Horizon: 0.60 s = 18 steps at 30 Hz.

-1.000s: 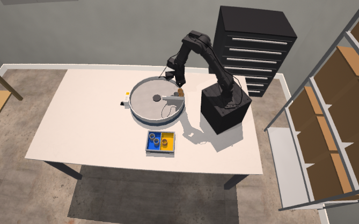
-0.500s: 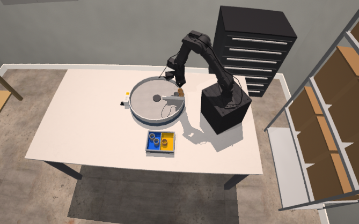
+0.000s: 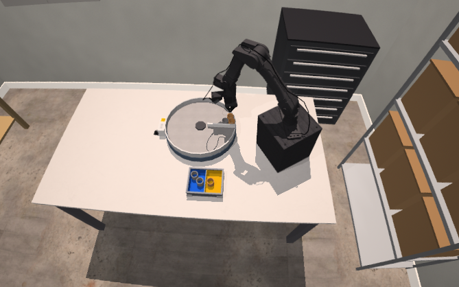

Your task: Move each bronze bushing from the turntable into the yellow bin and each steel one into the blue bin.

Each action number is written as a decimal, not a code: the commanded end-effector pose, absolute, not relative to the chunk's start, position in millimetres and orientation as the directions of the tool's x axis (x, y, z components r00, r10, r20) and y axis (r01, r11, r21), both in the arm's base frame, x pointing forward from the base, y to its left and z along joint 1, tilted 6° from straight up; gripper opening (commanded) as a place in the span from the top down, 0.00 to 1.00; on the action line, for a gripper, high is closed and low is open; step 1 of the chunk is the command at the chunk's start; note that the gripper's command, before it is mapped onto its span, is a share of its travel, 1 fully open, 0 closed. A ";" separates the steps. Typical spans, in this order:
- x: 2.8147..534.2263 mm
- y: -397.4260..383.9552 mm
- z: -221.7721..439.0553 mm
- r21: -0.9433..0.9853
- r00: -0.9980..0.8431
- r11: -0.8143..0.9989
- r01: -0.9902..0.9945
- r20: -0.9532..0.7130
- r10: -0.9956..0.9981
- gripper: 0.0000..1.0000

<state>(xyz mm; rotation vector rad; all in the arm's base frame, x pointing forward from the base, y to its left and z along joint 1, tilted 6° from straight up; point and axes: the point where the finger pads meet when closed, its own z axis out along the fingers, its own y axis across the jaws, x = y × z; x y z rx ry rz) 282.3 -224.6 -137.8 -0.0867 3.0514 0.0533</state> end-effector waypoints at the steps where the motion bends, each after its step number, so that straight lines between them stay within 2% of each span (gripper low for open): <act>1: 286.1 -232.1 -137.5 0.035 -0.994 0.998 -0.052 -0.102 -0.048 0.86; 18: 285.1 -232.5 -134.8 0.033 -0.993 0.998 -0.051 -0.103 -0.048 0.86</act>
